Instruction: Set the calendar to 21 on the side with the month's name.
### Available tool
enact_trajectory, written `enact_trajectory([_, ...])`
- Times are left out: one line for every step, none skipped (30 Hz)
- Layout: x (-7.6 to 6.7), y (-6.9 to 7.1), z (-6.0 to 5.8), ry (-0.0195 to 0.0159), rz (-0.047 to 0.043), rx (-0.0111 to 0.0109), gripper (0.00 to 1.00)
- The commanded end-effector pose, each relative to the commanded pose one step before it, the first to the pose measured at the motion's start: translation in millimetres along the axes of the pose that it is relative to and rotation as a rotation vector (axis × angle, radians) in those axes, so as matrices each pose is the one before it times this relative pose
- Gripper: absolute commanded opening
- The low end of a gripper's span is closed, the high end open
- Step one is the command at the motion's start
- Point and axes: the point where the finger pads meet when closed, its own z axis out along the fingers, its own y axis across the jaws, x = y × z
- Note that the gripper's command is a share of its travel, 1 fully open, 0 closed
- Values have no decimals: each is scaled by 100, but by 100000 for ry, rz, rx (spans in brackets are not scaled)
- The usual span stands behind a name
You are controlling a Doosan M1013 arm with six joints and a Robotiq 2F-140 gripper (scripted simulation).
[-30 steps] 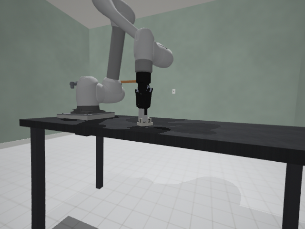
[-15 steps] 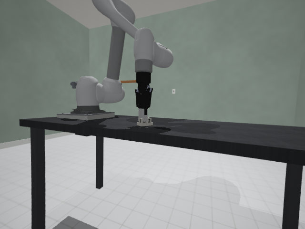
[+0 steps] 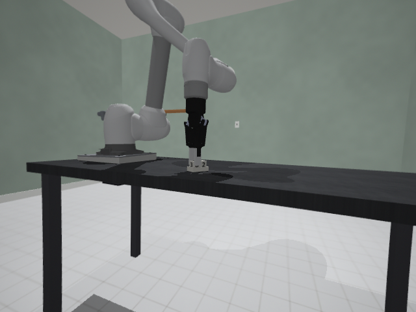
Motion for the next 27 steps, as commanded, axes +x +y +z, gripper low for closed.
enact_trajectory([474, 286, 400, 515, -250, -537, 24])
enact_trajectory([0, 0, 0, 0, 0, 0, 24])
enact_trajectory([0, 0, -6, 0, 0, 0, 24])
enact_trajectory([0, 0, -39, 0, 0, 0, 24])
enact_trajectory([0, 0, -97, 0, 0, 0, 24])
enact_trajectory([0, 0, -172, 0, 0, 0, 24])
enact_trajectory([0, 0, -258, 0, 0, 0, 24])
enact_trajectory([0, 0, -350, 0, 0, 0, 24])
enact_trajectory([0, 0, -442, 0, 0, 0, 24])
enact_trajectory([0, 0, -529, 0, 0, 0, 24])
enact_trajectory([0, 0, -607, 0, 0, 0, 24])
enact_trajectory([0, -1, -676, 0, 0, 0, 24])
enact_trajectory([0, 0, -728, 0, 0, 0, 24])
enact_trajectory([0, 0, -764, 0, 0, 0, 24])
enact_trajectory([0, 0, -780, 0, 0, 0, 24])
enact_trajectory([0, 0, 0, 0, 0, 0, 24])
enact_trajectory([0, 0, 0, 0, 0, 0, 24])
enact_trajectory([0, 0, -776, 0, 0, 0, 24])
enact_trajectory([0, 0, -748, 0, 0, 0, 24])
enact_trajectory([0, 0, -700, 0, 0, 0, 24])
enact_trajectory([0, 0, -630, 0, 0, 0, 24])
enact_trajectory([0, 0, -541, 0, 0, 0, 24])
enact_trajectory([0, 0, -435, 0, 0, 0, 24])
enact_trajectory([0, 0, -324, 0, 0, 0, 24])
enact_trajectory([0, 0, -217, 0, 0, 0, 24])
enact_trajectory([0, 0, -123, 0, 0, 0, 24])
enact_trajectory([0, 0, -49, 0, 0, 0, 24])
